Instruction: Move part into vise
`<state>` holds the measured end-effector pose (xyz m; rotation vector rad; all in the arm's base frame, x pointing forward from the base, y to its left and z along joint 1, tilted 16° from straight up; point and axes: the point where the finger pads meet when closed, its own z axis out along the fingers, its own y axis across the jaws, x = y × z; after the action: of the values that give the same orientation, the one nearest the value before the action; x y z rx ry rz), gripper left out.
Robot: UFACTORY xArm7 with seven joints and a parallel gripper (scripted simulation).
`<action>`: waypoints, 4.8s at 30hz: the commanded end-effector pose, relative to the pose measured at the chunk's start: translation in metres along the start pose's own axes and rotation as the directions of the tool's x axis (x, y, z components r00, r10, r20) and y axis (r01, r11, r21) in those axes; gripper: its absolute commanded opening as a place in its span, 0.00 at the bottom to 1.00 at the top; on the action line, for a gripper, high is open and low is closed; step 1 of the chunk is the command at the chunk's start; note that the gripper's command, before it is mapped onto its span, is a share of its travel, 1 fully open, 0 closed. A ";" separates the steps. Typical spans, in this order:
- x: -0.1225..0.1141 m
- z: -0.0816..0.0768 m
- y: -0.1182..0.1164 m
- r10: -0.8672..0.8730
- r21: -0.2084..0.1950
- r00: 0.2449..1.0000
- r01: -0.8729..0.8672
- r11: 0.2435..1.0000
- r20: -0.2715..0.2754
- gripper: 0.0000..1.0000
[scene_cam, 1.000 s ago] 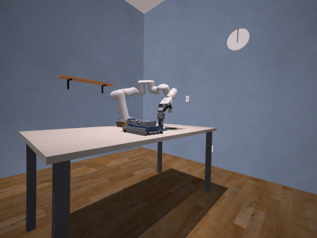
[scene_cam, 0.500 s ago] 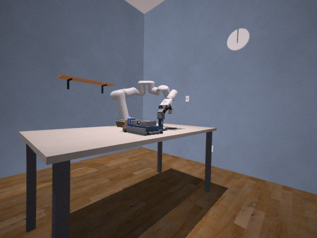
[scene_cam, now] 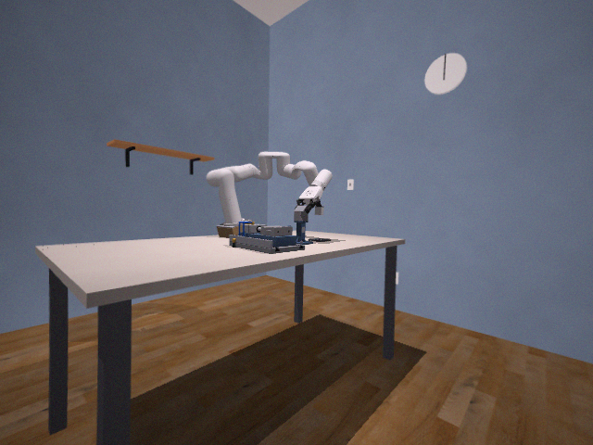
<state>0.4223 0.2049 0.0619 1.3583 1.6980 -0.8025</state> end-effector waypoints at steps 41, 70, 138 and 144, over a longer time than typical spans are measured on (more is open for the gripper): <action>0.003 0.002 0.001 0.002 -0.003 1.000 -0.003 1.000 -0.002 0.89; 0.003 0.002 0.001 0.002 -0.003 1.000 -0.003 1.000 -0.002 0.89; 0.005 0.005 0.000 0.002 -0.003 1.000 -0.002 1.000 -0.026 0.89; 0.005 0.005 0.000 0.002 -0.003 0.999 -0.002 1.000 -0.040 0.89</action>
<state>0.4219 0.2019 0.0532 1.3749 1.7193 -0.7871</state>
